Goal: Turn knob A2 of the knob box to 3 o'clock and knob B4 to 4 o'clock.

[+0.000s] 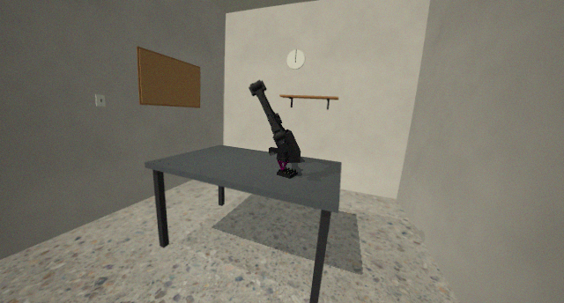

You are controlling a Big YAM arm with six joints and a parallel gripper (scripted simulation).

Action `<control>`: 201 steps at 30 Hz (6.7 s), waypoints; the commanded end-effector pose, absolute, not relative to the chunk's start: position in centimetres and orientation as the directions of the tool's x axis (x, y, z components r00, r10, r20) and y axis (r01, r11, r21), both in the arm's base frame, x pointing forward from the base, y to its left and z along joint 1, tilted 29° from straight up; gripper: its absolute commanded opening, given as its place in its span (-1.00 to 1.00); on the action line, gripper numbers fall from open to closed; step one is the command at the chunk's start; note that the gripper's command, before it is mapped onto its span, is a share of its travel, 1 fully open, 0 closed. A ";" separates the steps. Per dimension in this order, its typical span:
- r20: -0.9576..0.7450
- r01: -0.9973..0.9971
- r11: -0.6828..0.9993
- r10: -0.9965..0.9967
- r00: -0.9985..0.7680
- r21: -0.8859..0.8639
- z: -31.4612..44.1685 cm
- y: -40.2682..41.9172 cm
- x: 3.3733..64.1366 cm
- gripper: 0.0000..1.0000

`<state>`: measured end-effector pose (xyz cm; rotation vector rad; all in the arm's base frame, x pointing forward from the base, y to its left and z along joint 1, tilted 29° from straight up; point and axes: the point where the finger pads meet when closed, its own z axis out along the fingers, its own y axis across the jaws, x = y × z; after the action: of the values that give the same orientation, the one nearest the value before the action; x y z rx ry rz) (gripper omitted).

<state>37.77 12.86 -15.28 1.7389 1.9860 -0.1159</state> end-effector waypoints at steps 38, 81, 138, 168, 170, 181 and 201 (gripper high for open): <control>-0.366 0.940 0.069 0.929 0.062 0.334 -14.7 13.7 39.2 -0.64; -0.374 0.945 0.108 0.927 0.016 0.307 -11.2 14.8 36.9 -0.64; -0.374 0.945 0.107 0.927 0.017 0.308 -11.2 14.8 36.9 1.00; -0.374 0.945 0.107 0.927 0.017 0.308 -11.2 14.8 36.9 1.00; -0.374 0.945 0.107 0.927 0.017 0.308 -11.2 14.8 36.9 1.00; -0.374 0.945 0.107 0.927 0.017 0.308 -11.2 14.8 36.9 1.00; -0.374 0.945 0.107 0.927 0.017 0.308 -11.2 14.8 36.9 1.00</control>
<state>37.21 14.15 -11.92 1.8212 1.9062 -0.0661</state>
